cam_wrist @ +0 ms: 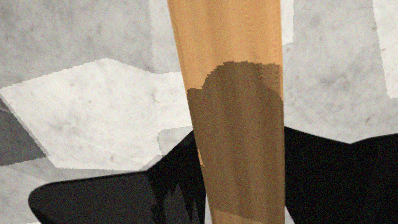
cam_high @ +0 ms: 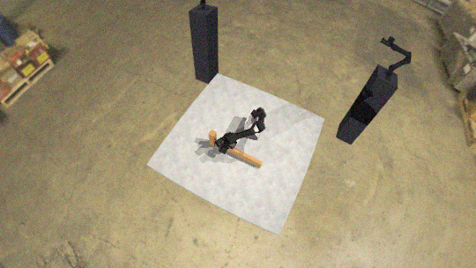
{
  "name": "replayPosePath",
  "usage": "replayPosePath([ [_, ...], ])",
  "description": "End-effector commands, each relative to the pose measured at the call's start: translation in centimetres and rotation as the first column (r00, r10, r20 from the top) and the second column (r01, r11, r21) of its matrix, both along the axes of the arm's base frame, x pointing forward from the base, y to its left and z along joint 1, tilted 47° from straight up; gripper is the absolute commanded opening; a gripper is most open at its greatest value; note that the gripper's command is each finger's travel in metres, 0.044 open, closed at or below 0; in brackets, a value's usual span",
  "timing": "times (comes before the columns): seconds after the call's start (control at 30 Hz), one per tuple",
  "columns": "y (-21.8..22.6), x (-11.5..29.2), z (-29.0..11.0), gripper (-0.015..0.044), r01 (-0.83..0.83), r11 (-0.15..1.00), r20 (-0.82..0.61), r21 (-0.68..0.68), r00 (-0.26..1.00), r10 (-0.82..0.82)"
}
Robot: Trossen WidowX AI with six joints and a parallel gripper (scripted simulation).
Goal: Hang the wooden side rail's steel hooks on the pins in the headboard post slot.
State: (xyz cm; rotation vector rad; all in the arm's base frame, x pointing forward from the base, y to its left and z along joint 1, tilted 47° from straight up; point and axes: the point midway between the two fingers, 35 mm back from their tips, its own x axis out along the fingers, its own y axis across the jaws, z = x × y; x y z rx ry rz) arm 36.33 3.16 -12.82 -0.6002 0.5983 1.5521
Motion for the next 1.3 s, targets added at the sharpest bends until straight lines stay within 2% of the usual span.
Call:
replayPosePath([
  [0.0, -0.47, 0.05, 0.01, 0.0, 0.008, 1.0, 0.001, -0.002, 1.0, -0.008],
  [1.27, -0.75, 0.09, -0.3, 0.0, 0.008, 1.0, 0.001, -0.003, 1.0, -0.008],
])
